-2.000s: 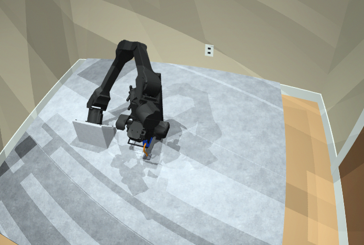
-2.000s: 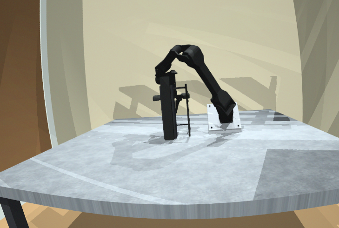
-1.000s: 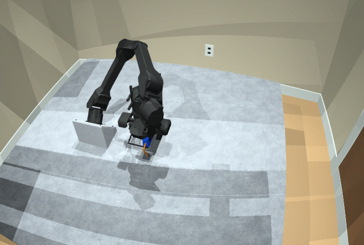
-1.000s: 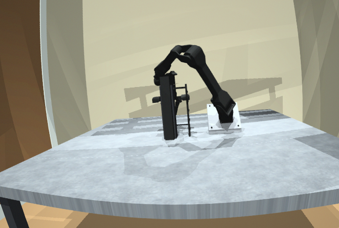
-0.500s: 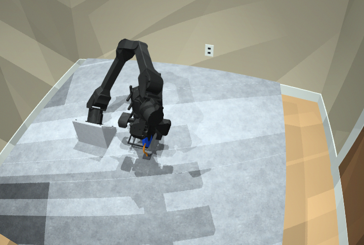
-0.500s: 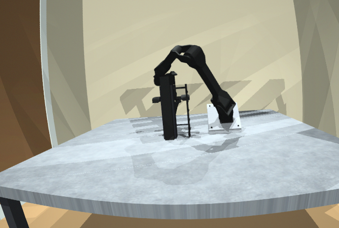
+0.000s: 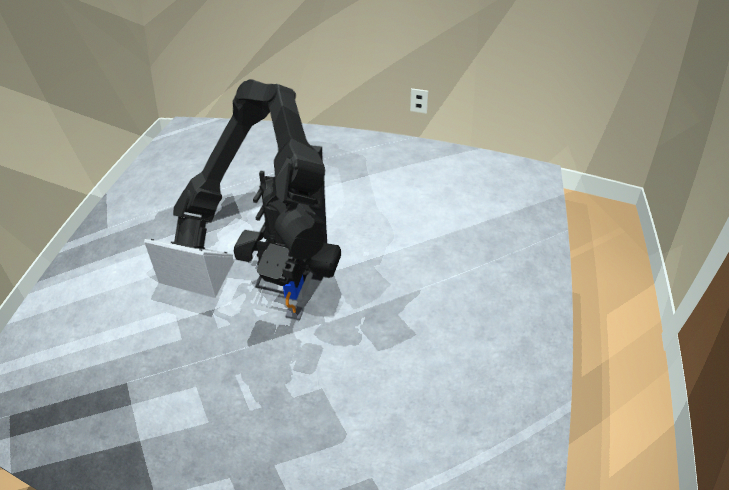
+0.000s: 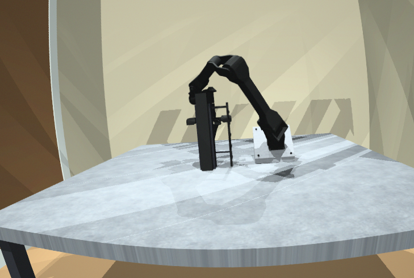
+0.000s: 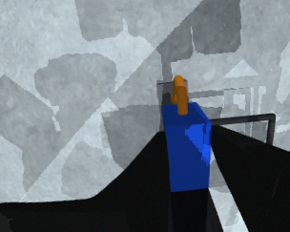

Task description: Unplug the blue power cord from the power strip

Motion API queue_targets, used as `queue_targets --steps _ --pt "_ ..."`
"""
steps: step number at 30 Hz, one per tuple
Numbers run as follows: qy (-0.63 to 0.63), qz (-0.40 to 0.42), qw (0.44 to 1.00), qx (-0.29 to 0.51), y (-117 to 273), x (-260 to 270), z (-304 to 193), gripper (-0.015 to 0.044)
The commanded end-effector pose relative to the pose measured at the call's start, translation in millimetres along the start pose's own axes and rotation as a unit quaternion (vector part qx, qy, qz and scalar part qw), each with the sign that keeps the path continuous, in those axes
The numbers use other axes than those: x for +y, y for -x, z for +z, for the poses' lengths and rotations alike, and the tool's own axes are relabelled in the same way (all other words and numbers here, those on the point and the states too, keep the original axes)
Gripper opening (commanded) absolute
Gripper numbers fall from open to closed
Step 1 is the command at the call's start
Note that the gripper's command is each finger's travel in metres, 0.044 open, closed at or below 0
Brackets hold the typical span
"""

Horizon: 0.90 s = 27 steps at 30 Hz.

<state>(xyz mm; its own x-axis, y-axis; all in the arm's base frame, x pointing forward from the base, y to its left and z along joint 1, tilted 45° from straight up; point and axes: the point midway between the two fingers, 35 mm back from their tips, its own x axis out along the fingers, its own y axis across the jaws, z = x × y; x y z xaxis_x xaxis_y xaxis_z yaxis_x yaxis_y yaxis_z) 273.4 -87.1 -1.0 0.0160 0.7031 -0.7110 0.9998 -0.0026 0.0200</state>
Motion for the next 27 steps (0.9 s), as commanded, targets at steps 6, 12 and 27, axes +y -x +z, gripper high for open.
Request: queue_targets --steps 6,12,27 --pt "0.000 0.000 1.000 -0.002 -0.2 0.0 1.3 0.0131" --pt "0.000 0.000 1.000 -0.002 -0.2 0.0 1.3 0.0289" --pt "0.000 0.000 1.000 -0.004 12.7 -0.2 61.4 0.0440"
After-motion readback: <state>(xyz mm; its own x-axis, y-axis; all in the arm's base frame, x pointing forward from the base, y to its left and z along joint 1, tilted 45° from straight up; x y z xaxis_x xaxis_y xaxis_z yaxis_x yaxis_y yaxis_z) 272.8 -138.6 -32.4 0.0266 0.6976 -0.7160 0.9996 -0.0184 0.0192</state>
